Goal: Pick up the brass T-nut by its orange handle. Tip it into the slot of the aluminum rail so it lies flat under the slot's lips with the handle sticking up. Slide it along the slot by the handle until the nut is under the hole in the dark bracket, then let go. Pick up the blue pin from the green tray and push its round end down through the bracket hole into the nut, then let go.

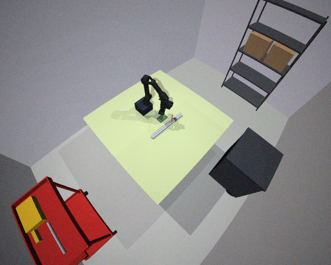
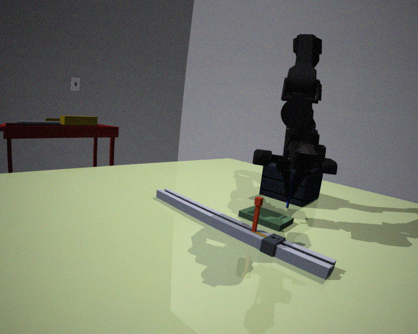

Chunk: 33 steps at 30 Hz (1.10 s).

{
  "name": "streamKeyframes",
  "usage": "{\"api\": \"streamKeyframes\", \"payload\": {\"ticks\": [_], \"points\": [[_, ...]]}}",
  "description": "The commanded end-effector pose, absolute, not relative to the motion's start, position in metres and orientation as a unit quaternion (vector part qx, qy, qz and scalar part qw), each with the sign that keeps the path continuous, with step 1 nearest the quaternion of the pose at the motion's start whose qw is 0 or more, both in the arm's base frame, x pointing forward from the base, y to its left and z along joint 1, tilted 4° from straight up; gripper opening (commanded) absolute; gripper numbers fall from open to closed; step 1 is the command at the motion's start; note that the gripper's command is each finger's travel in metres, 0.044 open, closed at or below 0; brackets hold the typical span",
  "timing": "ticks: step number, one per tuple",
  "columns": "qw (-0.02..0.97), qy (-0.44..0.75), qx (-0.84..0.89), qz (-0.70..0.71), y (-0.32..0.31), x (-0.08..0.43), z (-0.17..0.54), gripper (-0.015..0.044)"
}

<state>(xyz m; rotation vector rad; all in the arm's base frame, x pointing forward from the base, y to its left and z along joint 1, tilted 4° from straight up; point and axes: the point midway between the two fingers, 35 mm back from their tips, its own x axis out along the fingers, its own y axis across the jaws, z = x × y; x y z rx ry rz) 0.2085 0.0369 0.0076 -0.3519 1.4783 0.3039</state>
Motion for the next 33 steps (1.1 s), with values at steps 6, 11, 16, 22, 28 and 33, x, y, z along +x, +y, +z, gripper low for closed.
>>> {"api": "streamKeyframes", "payload": {"ticks": [6, 11, 16, 22, 28, 33], "points": [[0.721, 0.661, -0.158, 0.135, 0.038, 0.208, 0.035, -0.0150], [0.721, 0.661, -0.158, 0.135, 0.038, 0.206, 0.042, -0.0150], [0.720, 0.662, -0.159, 0.135, 0.040, 0.219, 0.047, -0.0150], [0.720, 0.662, -0.159, 0.135, 0.044, 0.238, 0.053, -0.0150], [0.719, 0.663, -0.160, 0.135, 0.048, 0.257, 0.057, -0.0150], [0.718, 0.663, -0.161, 0.135, 0.051, 0.273, 0.060, -0.0150]]}}
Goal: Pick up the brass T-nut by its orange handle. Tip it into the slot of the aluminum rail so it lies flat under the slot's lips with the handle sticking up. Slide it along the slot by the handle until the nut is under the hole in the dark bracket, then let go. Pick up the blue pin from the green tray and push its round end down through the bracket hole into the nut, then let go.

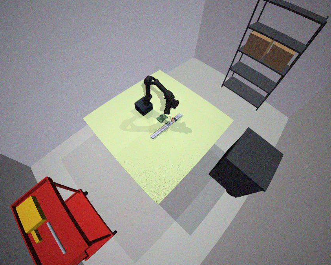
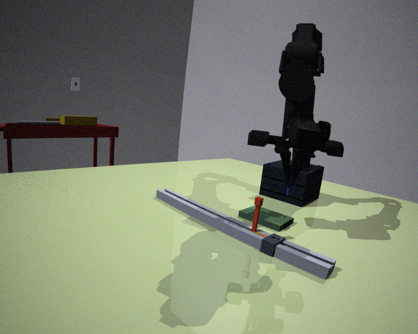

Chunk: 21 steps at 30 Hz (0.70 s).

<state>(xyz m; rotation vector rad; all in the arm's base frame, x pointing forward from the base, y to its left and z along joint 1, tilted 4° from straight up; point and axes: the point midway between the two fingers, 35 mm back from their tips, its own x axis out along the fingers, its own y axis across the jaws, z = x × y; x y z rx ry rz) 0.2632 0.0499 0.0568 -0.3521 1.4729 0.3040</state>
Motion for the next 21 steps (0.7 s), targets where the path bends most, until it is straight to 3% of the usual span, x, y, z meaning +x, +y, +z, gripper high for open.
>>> {"api": "streamKeyframes", "payload": {"ticks": [1, 21], "points": [[0.718, 0.663, -0.161, 0.136, 0.052, 0.276, 0.061, -0.0150], [0.716, 0.665, -0.163, 0.136, 0.065, 0.340, 0.063, -0.0150]]}}
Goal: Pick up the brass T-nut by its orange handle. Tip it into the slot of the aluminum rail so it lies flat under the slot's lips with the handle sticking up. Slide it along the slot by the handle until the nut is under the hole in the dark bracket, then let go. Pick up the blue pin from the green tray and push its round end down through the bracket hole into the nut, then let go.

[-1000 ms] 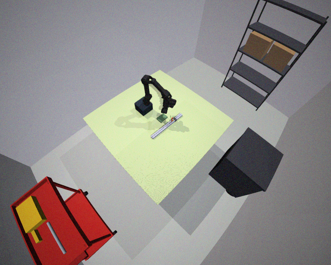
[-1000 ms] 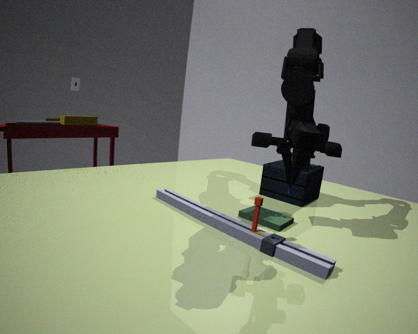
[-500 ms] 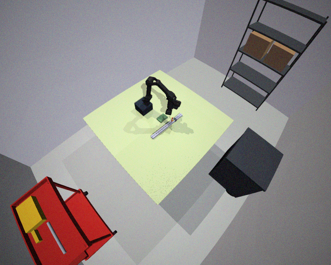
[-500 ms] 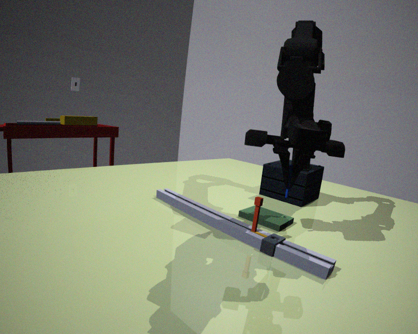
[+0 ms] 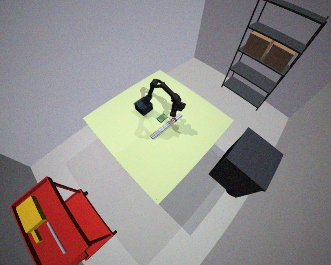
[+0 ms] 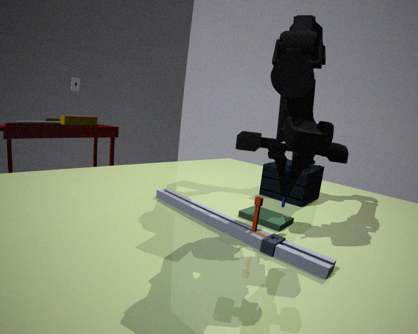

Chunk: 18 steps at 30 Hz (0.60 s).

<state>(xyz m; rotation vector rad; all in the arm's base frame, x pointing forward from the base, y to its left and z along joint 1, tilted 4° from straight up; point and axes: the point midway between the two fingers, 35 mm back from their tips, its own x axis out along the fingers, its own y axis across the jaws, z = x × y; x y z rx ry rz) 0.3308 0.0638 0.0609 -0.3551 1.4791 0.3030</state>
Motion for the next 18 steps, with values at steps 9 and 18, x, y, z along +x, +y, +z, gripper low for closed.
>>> {"api": "streamKeyframes", "payload": {"ticks": [9, 18], "points": [[0.715, 0.666, -0.164, 0.136, 0.070, 0.364, 0.059, -0.0150], [0.715, 0.667, -0.162, 0.134, 0.066, 0.356, 0.029, -0.0150]]}}
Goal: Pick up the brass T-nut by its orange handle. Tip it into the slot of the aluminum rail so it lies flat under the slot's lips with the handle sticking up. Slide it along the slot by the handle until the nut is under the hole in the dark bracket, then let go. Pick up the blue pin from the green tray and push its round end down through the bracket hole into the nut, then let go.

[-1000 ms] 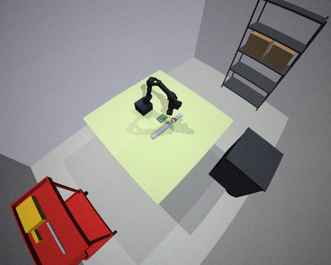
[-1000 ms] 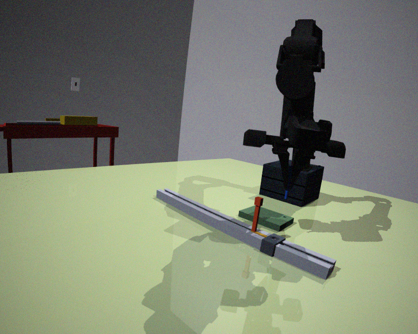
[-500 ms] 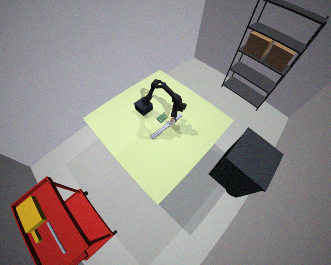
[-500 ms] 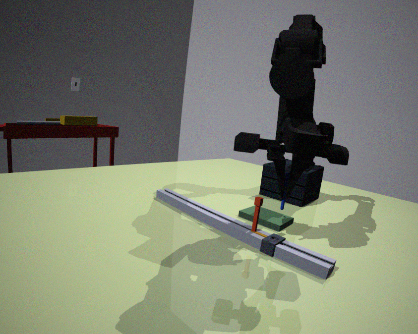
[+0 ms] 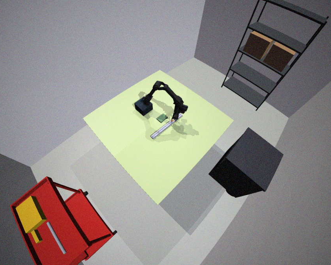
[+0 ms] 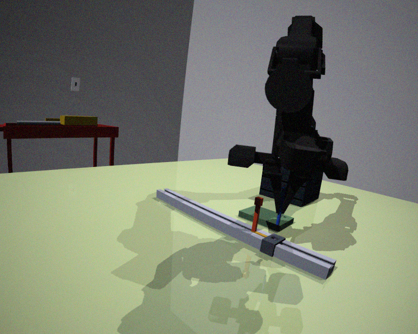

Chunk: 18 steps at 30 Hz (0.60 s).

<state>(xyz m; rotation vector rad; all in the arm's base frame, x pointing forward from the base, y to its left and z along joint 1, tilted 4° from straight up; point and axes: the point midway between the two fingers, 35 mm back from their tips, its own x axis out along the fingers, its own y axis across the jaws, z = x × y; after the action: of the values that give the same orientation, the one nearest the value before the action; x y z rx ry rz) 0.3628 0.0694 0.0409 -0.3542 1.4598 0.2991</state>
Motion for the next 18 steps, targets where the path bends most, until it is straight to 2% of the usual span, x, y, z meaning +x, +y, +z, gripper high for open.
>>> {"api": "streamKeyframes", "payload": {"ticks": [1, 18], "points": [[0.715, 0.667, -0.162, 0.134, 0.067, 0.355, 0.028, -0.0150], [0.716, 0.666, -0.162, 0.133, 0.068, 0.364, 0.030, -0.0150]]}}
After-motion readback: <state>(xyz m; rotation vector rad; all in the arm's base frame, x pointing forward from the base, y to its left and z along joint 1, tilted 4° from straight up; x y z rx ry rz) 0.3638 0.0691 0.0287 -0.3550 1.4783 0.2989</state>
